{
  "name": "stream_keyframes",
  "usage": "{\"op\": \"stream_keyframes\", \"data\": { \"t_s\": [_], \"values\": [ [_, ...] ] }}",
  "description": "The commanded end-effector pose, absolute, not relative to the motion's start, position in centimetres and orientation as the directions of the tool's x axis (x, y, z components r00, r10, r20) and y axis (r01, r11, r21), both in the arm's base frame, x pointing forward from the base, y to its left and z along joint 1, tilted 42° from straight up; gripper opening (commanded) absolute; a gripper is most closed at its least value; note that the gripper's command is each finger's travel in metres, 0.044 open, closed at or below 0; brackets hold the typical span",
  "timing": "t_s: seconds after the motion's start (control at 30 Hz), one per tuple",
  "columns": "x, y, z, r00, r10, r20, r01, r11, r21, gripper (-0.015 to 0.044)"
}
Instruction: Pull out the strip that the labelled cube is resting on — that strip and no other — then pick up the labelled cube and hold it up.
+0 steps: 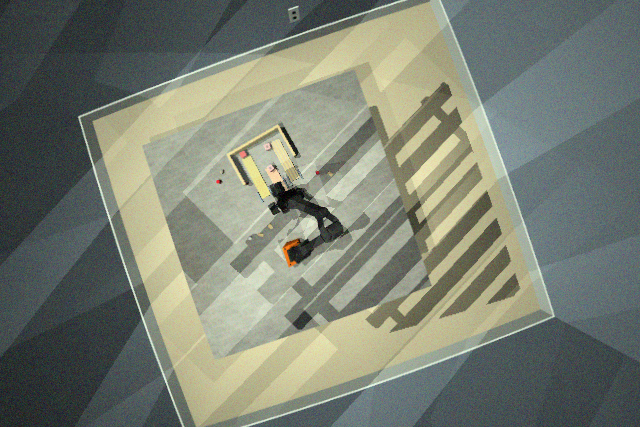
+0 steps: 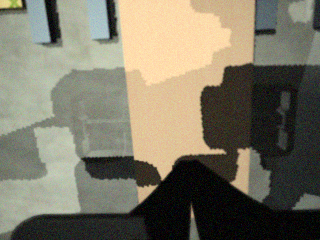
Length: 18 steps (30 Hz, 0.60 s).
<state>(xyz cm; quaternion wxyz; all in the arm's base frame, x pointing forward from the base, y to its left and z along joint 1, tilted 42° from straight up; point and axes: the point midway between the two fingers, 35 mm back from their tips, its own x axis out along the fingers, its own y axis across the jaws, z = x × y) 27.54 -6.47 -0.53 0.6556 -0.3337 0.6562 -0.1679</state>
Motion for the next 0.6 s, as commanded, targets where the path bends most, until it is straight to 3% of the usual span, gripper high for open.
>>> {"op": "stream_keyframes", "data": {
  "t_s": [0.0, 0.57],
  "values": [
    [26.0, -7.2, -1.0, 0.048, -0.665, -0.745, -0.229, 0.719, -0.657, 0.0],
    [23.9, -7.6, -0.8, 0.047, -0.666, -0.745, -0.23, 0.719, -0.656, 0.0]
  ]
}}
